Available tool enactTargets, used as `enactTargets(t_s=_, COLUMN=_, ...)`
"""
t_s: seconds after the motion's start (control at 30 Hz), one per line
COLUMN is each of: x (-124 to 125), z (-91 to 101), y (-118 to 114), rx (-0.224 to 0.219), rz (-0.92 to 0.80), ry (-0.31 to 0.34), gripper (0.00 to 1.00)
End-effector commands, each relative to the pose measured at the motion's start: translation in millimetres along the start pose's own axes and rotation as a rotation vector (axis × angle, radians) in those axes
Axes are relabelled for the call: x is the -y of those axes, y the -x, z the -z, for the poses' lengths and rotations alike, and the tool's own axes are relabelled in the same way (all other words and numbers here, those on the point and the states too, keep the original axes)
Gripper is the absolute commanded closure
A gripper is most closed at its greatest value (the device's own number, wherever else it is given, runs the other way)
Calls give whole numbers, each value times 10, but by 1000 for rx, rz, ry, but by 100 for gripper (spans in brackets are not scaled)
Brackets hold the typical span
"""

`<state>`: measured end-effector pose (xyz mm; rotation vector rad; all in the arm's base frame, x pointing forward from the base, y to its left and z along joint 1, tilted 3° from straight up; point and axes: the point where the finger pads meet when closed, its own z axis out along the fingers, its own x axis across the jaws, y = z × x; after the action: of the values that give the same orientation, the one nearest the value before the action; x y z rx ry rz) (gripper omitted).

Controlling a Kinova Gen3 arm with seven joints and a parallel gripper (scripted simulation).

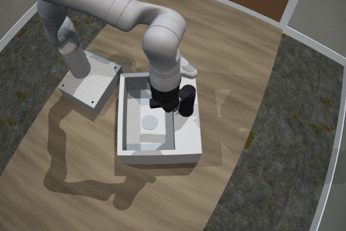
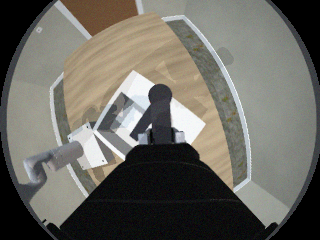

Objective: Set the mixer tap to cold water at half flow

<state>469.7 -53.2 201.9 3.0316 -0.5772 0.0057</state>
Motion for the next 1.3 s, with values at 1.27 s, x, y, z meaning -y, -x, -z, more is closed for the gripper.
enactTargets(t_s=1.27, x=6, z=6, y=-66, rx=1, rz=87, ry=-2, gripper=100)
